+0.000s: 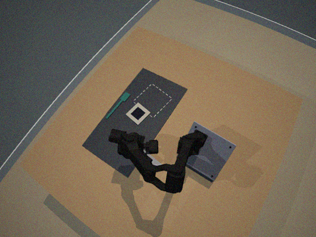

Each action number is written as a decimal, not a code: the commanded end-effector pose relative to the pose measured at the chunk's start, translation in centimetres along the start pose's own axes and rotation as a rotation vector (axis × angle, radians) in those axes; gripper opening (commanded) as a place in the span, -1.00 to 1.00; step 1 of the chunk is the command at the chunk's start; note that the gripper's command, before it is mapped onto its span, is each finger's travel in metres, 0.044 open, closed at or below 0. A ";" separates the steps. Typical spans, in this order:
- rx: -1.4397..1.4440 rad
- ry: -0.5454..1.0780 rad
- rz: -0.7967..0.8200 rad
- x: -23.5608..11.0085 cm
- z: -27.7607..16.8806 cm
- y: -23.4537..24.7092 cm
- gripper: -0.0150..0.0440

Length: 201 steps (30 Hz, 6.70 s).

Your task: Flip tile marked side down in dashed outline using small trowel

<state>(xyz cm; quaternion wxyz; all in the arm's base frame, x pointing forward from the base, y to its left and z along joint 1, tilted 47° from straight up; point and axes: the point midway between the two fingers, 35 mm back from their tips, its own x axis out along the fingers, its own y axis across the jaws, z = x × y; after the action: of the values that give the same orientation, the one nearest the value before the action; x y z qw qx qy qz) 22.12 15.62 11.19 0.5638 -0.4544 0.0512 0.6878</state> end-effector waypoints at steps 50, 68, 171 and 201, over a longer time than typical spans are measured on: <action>1.822 -0.006 0.003 0.0 0.2 0.1 0.42; 2.288 -0.006 0.005 0.0 0.2 0.1 0.42; 1.066 -0.008 0.001 4.4 0.2 0.1 -0.05; 1.066 -0.008 0.001 4.2 0.2 0.0 0.42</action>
<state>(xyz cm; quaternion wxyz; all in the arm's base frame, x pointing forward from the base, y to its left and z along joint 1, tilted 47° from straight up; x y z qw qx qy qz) 22.17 18.90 8.24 0.7169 -0.1023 0.3933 0.5665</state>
